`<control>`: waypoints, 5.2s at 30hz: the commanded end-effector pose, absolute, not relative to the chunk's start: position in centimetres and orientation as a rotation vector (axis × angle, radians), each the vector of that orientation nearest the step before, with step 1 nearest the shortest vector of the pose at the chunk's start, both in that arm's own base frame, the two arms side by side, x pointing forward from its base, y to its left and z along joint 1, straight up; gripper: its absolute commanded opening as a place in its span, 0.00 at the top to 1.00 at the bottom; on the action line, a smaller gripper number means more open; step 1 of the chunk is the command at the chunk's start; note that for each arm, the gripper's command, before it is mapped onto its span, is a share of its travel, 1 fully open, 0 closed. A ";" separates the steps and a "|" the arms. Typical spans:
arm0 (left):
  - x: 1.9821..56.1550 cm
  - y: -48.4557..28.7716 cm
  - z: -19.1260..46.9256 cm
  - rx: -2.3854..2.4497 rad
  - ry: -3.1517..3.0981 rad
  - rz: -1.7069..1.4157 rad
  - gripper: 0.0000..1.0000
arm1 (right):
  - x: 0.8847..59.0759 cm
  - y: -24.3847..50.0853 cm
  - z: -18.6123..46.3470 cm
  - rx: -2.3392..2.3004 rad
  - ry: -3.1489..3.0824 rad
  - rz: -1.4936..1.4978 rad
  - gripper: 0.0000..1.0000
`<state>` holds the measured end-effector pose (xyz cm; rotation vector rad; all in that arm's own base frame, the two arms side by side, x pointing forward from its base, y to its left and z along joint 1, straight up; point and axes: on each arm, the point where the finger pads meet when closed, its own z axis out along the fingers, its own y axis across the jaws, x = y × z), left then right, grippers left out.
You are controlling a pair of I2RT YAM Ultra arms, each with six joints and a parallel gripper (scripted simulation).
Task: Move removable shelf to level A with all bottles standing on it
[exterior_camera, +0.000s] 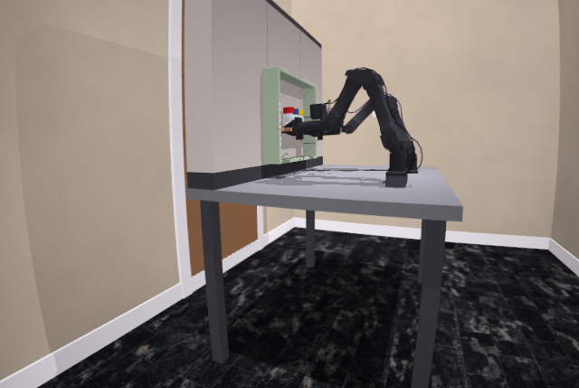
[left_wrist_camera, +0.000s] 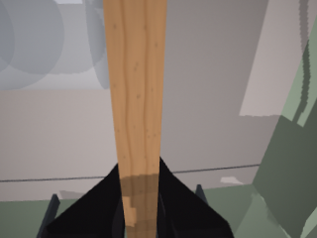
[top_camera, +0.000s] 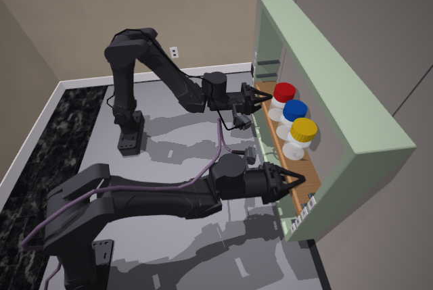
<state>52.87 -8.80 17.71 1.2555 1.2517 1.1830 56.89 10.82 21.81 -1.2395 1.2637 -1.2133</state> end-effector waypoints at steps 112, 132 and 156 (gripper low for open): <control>49.9 -8.7 24.7 1.210 1.208 1.208 1.00 | 53.9 10.7 28.8 -1.195 1.231 -1.231 1.00; 47.7 -8.7 24.7 1.210 1.208 1.208 1.00 | 51.6 10.8 29.0 -1.195 1.231 -1.231 1.00; 45.1 -8.7 24.1 1.210 1.208 1.208 1.00 | 49.0 10.8 28.5 -1.195 1.231 -1.231 1.00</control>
